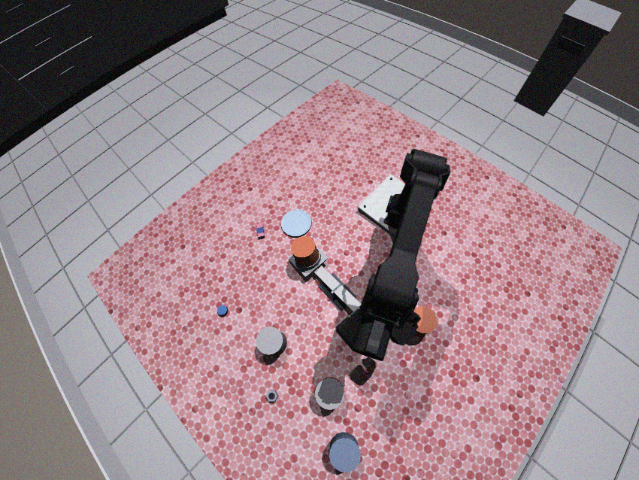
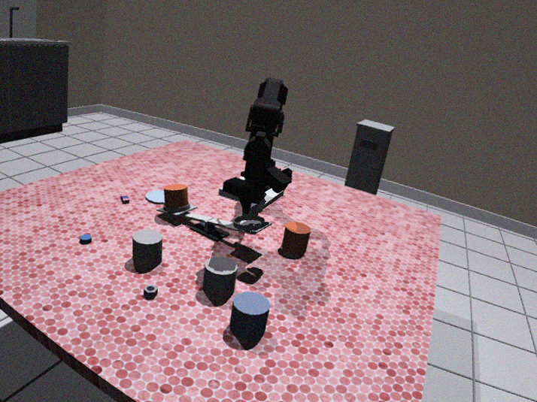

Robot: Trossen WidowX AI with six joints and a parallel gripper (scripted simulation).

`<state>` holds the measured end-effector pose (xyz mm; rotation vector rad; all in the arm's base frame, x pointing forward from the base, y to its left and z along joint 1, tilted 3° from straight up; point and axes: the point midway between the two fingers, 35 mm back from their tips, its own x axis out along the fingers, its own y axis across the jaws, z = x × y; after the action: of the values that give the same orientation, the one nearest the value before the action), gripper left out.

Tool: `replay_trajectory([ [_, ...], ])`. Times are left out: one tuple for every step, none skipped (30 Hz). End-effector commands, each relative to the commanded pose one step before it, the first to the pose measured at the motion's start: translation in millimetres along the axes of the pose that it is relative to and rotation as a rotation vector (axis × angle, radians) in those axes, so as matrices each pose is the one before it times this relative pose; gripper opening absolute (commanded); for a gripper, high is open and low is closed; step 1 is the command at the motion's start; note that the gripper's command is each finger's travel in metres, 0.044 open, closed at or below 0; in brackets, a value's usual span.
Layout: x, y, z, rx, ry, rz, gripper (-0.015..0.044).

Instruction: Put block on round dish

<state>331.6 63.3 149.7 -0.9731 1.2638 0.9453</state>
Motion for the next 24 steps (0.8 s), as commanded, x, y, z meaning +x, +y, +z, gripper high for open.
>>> replay_trajectory([
  [-15.08,-0.96,1.17,-0.0028,-0.00576,0.00062,0.0000],
  [-4.17,-0.03,0.02,0.0000,0.00001,0.00000,0.0000],
  [-4.17,0.03,-0.02,0.0000,0.00001,0.00000,0.0000],
  [-4.17,0.09,-0.05,0.0000,0.00002,0.00001,0.0000],
  [-4.16,0.16,-0.08,0.0000,0.00002,0.00002,0.0000],
  [-4.16,0.22,-0.12,0.0000,0.00002,0.00002,0.0000],
  [-4.15,0.28,-0.15,0.0000,0.00002,0.00003,0.0000],
  [-4.14,0.34,-0.18,0.0000,0.00003,0.00003,0.0000],
  [-4.13,0.40,-0.21,0.0000,0.00003,0.00004,0.0000],
  [-4.11,0.46,-0.25,0.0000,0.00003,0.00004,0.0000],
  [-4.11,0.52,-0.28,0.0000,0.00004,0.00005,0.0000],
  [-4.09,0.58,-0.31,0.0000,0.00004,0.00005,0.0000],
  [-3.28,0.51,-0.27,0.0000,0.00003,0.00005,0.0000],
  [-1.96,0.32,-0.17,0.0000,0.00002,0.00003,0.0000],
  [-0.65,0.11,-0.06,0.0000,0.00001,0.00001,0.0000],
  [0.13,-0.28,-0.43,-0.0001,0.00005,-0.00012,0.0000],
  [0.39,-0.82,-1.28,-0.0002,0.00015,-0.00037,0.0000],
  [0.65,-1.35,-2.14,-0.0004,0.00026,-0.00062,0.0000],
  [0.91,-1.87,-3.02,-0.0005,0.00038,-0.00087,0.0000],
  [1.18,-2.35,-3.92,-0.0006,0.00051,-0.00111,0.0000],
  [1.43,-2.78,-4.84,-0.0008,0.00064,-0.00135,0.0000],
  [1.58,-2.96,-5.40,-0.0009,0.00075,-0.00148,0.0000],
  [1.59,-2.85,-5.48,-0.0009,0.00079,-0.00148,0.0000],
  [1.59,-2.74,-5.55,-0.0009,0.00082,-0.00147,0.0000],
])
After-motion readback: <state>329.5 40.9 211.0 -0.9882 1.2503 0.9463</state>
